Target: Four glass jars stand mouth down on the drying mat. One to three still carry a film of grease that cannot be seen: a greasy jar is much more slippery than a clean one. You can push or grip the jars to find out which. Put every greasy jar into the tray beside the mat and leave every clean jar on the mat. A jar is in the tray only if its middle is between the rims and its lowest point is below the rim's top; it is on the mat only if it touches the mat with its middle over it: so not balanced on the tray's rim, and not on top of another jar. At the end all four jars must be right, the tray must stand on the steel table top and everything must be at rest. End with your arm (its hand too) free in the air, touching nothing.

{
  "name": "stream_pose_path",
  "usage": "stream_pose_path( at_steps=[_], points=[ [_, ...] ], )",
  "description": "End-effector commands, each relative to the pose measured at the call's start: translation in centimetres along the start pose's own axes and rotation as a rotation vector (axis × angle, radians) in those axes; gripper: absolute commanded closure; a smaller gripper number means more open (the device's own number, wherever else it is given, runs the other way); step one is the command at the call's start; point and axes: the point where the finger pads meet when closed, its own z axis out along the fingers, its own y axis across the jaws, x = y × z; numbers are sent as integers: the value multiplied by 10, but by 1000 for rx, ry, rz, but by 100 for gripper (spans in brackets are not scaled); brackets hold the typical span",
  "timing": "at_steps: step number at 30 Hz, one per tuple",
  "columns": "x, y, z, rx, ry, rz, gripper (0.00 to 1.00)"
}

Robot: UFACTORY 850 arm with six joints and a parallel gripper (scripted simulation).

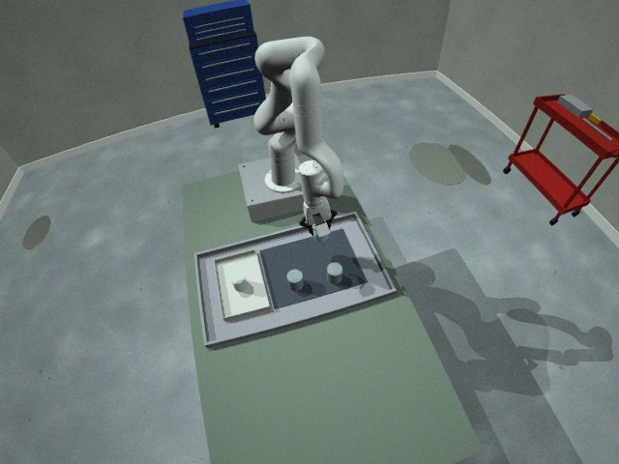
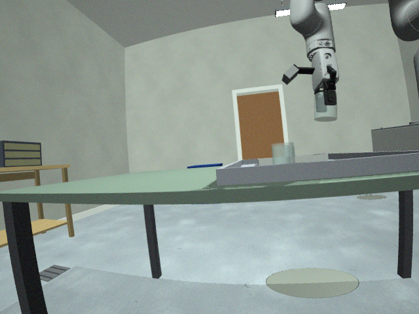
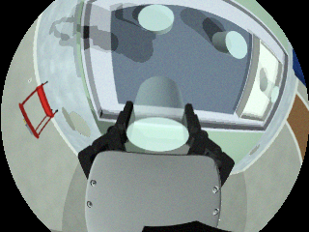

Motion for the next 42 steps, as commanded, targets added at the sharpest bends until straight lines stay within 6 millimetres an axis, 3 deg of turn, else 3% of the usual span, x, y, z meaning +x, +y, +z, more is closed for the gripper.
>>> stream_pose_path(
  at_steps=[1, 42],
  points=[
    [6, 11, -1, -54, -81, 3, 100],
    [49, 126, -4, -54, -81, 3, 100]
  ],
)
